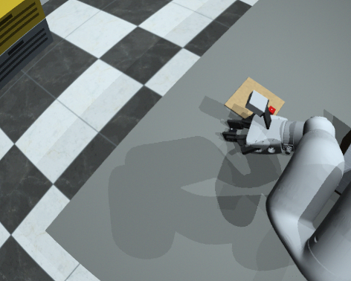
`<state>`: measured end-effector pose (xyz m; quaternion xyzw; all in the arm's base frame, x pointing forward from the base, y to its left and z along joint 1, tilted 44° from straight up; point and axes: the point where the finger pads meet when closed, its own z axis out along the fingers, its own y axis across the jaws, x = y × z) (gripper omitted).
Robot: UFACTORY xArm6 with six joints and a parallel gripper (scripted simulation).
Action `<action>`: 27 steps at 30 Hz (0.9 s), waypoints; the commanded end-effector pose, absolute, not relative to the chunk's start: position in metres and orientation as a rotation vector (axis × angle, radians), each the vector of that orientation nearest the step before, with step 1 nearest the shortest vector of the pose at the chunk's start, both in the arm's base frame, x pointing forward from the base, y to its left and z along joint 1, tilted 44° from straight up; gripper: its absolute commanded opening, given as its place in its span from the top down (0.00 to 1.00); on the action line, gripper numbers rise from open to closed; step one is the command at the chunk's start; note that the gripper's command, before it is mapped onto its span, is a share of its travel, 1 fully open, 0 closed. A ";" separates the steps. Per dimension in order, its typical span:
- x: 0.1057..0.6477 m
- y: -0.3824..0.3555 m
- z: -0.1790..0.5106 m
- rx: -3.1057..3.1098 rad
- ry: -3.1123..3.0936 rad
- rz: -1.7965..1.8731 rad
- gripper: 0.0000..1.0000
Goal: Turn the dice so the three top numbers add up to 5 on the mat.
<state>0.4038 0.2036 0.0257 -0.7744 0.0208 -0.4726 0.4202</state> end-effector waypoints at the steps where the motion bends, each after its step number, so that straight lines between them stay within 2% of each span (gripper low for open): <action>1: 0.404 0.203 0.026 -1.940 0.053 -1.187 0.64; 14: 0.403 0.202 0.027 -1.940 0.053 -1.187 0.64; 27: 0.377 0.180 0.034 -1.940 0.053 -1.187 0.64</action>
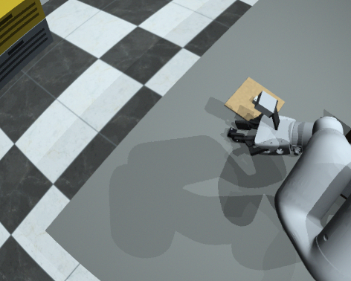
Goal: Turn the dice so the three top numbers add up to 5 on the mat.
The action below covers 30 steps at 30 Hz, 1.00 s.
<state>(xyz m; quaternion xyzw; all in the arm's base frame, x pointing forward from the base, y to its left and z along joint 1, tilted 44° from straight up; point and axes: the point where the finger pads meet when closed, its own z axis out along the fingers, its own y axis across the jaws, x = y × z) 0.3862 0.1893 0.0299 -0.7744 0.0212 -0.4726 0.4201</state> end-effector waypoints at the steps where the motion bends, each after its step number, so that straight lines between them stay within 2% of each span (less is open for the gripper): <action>1: 0.375 0.178 0.034 -1.940 0.053 -1.187 0.64; 16: 0.367 0.169 0.039 -1.940 0.053 -1.187 0.64; 30: 0.374 0.135 0.075 -1.940 0.053 -1.187 0.64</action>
